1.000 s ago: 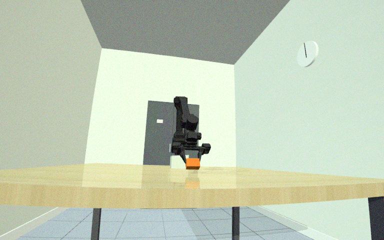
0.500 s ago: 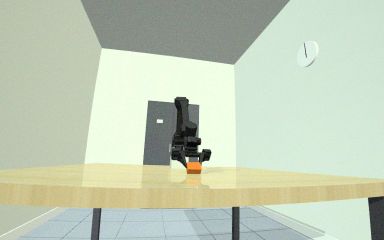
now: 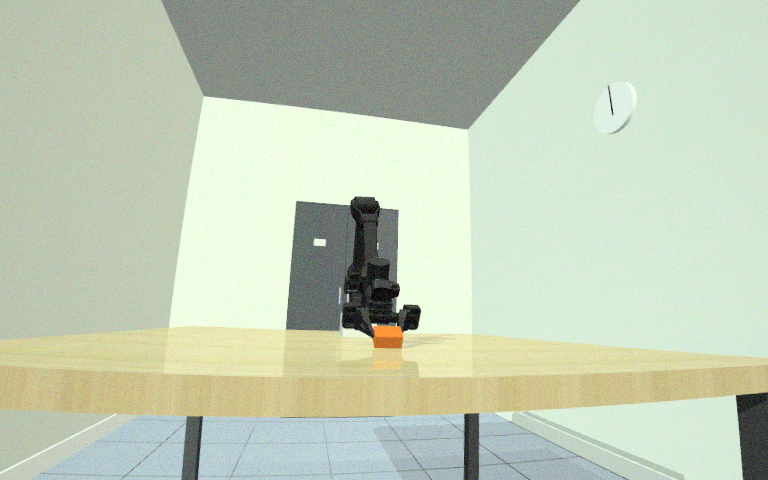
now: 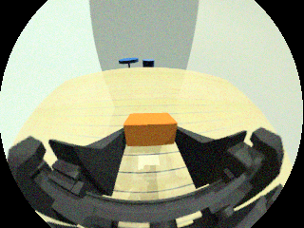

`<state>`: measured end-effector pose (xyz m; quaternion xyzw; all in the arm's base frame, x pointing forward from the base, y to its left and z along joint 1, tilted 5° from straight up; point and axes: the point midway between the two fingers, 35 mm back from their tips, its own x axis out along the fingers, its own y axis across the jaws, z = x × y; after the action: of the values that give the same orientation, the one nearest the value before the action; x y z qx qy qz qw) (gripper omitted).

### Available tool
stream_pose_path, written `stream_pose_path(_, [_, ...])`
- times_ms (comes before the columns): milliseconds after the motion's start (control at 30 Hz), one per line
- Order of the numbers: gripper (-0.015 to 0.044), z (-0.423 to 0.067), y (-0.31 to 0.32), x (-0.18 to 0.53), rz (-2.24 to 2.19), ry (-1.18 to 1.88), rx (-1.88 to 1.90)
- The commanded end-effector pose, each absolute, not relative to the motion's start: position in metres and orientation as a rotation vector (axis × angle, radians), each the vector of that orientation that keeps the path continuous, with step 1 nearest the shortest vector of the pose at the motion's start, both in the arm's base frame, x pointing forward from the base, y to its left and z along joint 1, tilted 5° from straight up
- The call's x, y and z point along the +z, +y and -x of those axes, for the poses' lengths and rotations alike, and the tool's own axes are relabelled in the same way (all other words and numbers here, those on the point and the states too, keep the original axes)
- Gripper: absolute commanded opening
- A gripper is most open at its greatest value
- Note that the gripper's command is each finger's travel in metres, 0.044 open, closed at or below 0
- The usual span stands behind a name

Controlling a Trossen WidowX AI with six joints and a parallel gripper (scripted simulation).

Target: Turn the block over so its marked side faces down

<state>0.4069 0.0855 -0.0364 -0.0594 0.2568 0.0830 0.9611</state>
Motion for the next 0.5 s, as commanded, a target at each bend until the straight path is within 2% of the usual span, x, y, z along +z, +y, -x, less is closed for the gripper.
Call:
stream_pose_path(0, [0.0000,-0.3991,0.0834,-0.0408,0.121,0.488,0.174])
stream_pose_path(467, [0.0000,-0.3907,0.0812,-0.0338,0.114,0.384,0.177])
